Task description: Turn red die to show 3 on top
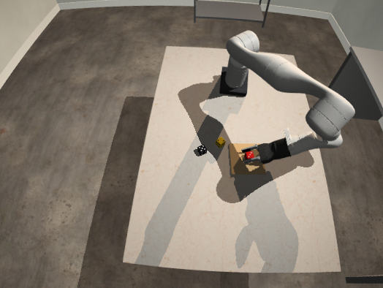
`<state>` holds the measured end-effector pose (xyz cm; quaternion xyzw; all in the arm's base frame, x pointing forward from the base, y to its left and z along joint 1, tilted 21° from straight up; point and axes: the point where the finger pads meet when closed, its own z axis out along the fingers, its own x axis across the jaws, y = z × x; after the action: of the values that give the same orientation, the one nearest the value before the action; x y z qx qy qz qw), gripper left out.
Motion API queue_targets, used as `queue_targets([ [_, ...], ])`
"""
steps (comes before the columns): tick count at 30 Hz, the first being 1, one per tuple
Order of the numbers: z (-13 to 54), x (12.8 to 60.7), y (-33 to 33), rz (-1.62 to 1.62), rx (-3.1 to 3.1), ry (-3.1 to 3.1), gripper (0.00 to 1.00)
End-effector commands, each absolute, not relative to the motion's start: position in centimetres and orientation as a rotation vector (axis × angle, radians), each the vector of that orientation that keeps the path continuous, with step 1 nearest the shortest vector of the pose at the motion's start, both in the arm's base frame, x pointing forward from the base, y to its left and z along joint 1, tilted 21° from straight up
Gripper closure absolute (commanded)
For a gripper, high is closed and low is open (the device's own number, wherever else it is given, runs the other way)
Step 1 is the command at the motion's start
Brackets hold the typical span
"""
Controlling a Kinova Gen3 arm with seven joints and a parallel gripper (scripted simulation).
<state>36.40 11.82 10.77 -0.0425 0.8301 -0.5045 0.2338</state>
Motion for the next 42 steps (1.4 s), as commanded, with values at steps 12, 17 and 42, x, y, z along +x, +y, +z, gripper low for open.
queue_targets([
  [12, 10.8, 36.4, 11.9, -1.384, -0.116, 2.279, 0.13],
  [17, 11.0, 36.3, 12.1, -1.384, -0.116, 2.279, 0.13],
  [42, 12.9, 34.2, 15.9, -1.384, -0.116, 2.279, 0.13],
])
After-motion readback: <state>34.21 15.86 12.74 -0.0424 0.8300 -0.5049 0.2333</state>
